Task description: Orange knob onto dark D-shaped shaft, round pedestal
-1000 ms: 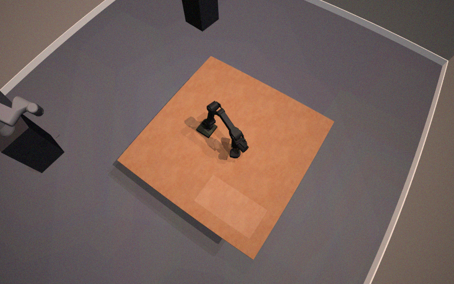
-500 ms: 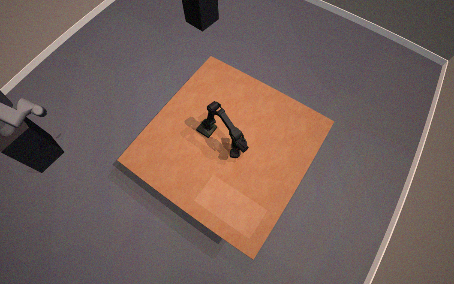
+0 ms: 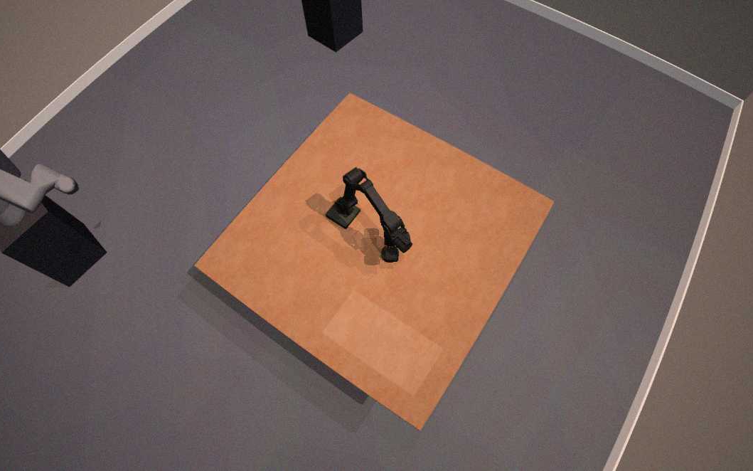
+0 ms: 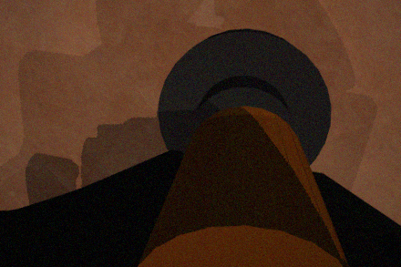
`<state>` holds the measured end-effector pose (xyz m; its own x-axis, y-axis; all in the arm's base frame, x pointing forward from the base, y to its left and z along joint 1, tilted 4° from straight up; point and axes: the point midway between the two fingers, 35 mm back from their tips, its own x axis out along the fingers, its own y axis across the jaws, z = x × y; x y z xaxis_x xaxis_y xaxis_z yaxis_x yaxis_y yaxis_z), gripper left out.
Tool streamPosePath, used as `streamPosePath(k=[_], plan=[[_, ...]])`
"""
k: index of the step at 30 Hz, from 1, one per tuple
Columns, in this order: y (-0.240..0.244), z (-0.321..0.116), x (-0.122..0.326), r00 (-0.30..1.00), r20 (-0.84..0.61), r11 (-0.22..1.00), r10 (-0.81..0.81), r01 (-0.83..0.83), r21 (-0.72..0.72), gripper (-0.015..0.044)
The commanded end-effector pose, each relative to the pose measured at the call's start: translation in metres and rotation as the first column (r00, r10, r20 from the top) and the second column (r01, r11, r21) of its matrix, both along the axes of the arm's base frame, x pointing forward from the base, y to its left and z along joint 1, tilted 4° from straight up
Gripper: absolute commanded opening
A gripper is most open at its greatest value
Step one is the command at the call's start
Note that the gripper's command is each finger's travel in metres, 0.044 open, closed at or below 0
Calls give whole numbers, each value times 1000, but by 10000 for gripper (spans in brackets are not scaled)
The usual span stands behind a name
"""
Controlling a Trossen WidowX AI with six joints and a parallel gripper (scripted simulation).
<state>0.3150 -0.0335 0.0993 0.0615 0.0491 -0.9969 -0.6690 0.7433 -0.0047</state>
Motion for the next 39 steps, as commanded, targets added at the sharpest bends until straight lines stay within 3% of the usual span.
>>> streamPosePath(k=[1, 39], plan=[[1, -1, 0, 998, 5, 998, 65, -65, 1, 0], [1, 1, 0, 998, 5, 998, 65, -65, 1, 0]])
